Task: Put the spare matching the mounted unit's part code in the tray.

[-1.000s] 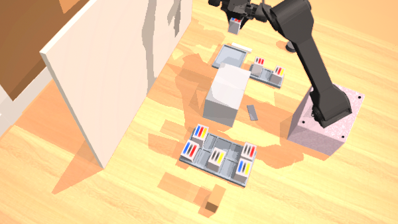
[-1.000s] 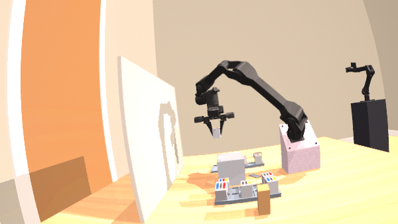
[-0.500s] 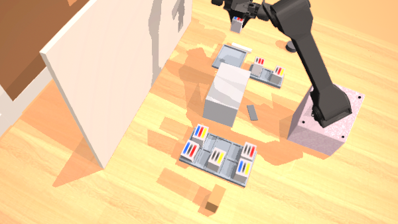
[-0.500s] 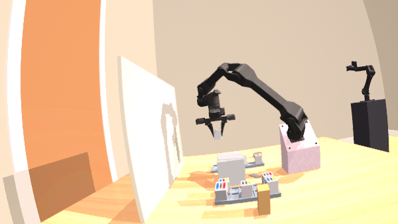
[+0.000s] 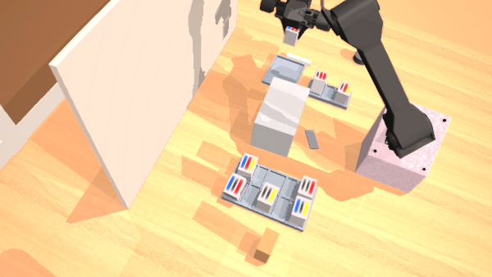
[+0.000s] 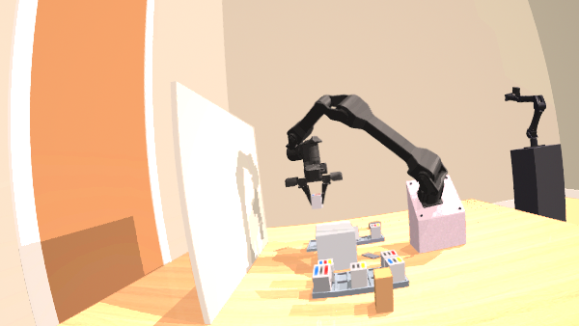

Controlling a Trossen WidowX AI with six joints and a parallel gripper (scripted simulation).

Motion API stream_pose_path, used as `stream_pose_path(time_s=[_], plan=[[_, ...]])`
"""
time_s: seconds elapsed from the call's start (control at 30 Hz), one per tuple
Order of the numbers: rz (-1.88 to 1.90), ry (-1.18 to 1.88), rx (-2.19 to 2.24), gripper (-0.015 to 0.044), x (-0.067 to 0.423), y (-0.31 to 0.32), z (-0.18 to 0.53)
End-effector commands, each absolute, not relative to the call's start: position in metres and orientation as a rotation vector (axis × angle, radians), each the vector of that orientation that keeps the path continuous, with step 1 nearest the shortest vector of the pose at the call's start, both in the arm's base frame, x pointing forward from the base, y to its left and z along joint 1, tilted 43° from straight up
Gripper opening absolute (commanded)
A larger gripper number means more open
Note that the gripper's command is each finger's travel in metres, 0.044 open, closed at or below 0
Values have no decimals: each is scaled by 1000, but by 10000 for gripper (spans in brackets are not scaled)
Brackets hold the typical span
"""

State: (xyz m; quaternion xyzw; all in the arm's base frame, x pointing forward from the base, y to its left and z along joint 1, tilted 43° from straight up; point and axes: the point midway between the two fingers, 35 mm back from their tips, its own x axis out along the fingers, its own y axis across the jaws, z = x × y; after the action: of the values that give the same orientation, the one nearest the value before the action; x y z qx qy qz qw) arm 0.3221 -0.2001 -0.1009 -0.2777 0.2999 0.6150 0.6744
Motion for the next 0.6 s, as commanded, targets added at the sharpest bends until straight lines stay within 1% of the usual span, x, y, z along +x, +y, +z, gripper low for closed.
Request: stream_pose_path(time_s=[0.0, 0.57], plan=[[1378, 674, -624, 0, 323, -198, -104], [1377, 674, -624, 0, 327, -186, -119]])
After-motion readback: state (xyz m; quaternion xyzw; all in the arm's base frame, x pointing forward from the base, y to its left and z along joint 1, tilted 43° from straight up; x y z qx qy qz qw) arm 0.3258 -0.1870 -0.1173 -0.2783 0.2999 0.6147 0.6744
